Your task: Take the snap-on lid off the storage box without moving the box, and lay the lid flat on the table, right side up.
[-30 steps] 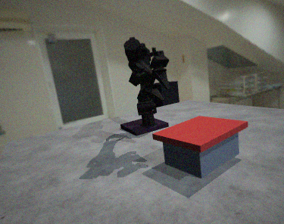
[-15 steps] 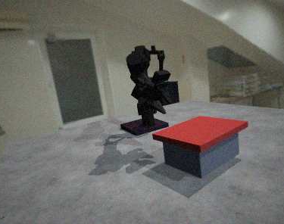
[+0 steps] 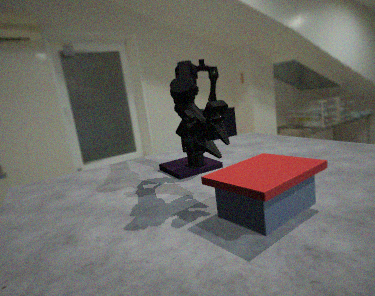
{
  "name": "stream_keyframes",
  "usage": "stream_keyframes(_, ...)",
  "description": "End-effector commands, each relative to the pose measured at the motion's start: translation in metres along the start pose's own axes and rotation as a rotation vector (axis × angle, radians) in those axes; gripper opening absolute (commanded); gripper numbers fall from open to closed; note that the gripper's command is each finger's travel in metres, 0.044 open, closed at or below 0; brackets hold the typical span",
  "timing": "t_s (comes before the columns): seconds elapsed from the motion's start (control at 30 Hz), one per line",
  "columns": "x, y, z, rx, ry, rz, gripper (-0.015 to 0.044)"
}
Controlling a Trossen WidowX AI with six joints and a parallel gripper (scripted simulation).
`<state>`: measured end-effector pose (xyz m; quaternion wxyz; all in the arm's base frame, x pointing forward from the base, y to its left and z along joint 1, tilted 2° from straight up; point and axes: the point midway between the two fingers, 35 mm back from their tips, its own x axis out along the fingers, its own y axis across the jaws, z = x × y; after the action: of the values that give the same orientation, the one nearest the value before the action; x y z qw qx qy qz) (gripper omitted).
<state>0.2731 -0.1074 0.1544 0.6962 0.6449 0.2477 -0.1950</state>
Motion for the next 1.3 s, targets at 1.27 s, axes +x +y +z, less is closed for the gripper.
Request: stream_keyframes(1.27,0.06,-0.005,-0.003,0.011,0.001,-0.005,0.015)
